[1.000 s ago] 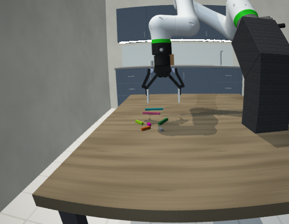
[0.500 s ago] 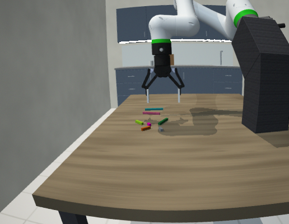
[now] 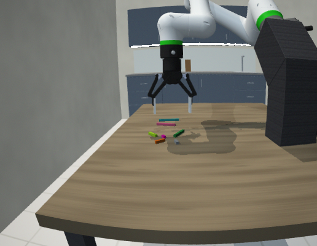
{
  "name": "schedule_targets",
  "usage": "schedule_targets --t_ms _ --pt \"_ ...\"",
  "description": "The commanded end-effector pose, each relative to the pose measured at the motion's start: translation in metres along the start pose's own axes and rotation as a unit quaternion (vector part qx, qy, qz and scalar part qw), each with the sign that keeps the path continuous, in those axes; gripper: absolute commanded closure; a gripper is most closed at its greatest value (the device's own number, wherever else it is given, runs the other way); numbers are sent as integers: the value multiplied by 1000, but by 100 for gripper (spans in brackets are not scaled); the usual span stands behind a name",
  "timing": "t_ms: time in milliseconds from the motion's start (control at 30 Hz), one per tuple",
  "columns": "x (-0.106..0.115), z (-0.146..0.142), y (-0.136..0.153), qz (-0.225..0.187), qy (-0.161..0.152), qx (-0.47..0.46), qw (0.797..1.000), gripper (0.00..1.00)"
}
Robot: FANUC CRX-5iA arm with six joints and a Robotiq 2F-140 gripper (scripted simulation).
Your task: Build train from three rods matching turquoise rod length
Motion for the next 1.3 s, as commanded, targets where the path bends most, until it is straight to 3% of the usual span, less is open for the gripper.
schedule_targets --t_ms 0,33,167,267,300,1267 --pt "1 -15 15 -1 11 37 999 0" --pt "5 -30 37 -2 11 84 996 0" --pt "12 -47 70 -3 11 147 989 0" --pt "14 -51 79 -4 11 165 986 0" --pt "14 -51 79 -4 11 165 986 85" --pt "14 -51 79 -4 11 165 986 85"
Point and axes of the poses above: the point where the finger pads meet when closed, its own x axis back along the fingers, its own z axis across the jaws, y = z × x, the point moved 2 cm from there along x, back along the fingers, and after that the axes turned 2 degrees about x, right-handed, at the moved point
